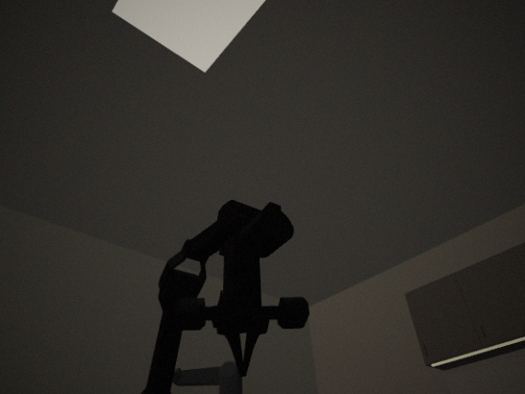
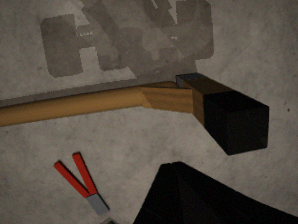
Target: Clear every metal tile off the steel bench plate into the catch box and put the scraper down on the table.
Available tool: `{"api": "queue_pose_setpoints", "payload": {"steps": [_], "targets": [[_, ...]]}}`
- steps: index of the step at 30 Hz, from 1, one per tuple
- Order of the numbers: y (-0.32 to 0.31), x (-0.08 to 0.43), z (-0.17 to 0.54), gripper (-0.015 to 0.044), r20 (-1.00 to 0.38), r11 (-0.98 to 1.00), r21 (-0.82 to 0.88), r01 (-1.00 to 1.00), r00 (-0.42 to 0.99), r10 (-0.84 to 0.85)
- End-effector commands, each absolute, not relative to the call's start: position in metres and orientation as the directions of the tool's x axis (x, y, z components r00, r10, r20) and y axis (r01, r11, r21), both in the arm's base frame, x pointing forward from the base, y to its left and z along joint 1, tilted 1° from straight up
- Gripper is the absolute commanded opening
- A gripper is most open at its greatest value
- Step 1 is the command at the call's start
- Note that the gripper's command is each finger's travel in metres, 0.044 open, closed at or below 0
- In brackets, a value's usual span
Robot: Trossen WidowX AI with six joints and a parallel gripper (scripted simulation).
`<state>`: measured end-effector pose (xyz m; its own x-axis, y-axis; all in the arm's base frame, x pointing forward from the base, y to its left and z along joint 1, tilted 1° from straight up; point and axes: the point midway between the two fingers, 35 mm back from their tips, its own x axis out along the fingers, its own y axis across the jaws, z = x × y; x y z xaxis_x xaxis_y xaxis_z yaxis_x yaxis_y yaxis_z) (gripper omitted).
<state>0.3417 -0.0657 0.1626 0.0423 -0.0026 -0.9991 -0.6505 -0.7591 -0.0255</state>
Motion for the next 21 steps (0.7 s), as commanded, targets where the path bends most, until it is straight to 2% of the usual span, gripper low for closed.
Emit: {"api": "queue_pose_setpoints", "payload": {"steps": [1, 21], "targets": [[-0.074, 0.336, 0.165, 0.0, -0.999, -0.716, -0.027, -0.697, 0.041, -0.003], [-0.137, 0.274, 0.161, 0.0, -0.999, -0.193, -0.035, -0.981, 0.036, -0.006]]}}
